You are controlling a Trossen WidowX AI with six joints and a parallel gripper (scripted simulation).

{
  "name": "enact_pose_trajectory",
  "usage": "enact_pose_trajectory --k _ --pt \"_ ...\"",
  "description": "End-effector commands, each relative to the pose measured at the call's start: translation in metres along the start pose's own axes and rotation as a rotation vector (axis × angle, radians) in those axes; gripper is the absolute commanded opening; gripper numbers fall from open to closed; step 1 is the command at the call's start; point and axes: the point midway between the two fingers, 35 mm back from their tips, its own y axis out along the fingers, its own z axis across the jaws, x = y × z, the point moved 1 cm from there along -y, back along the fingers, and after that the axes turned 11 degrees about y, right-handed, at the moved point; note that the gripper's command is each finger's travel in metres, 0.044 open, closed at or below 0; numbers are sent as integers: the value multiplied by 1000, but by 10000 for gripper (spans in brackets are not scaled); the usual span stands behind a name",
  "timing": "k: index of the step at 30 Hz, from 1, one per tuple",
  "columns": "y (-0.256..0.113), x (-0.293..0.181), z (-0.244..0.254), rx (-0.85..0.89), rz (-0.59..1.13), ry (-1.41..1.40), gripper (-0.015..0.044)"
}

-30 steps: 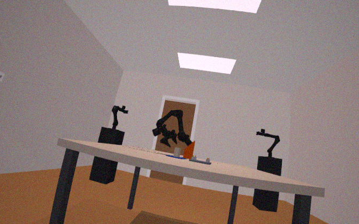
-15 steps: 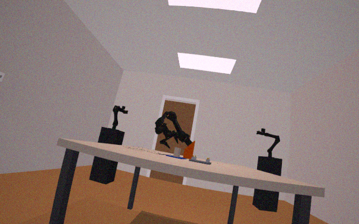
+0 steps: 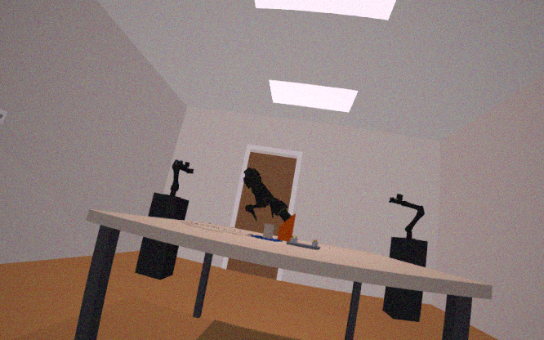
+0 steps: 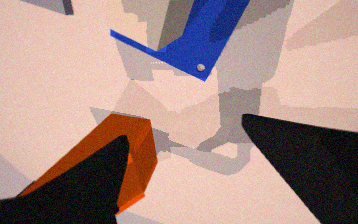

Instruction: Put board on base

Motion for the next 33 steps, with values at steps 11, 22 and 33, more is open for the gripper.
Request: enact_pose_trajectory --k 11,22,33 --pt "-41 50 75 -274 -349 510 440" --pt "-34 53 73 -273 -349 510 440" --pt "3 62 56 -275 -350 511 440"
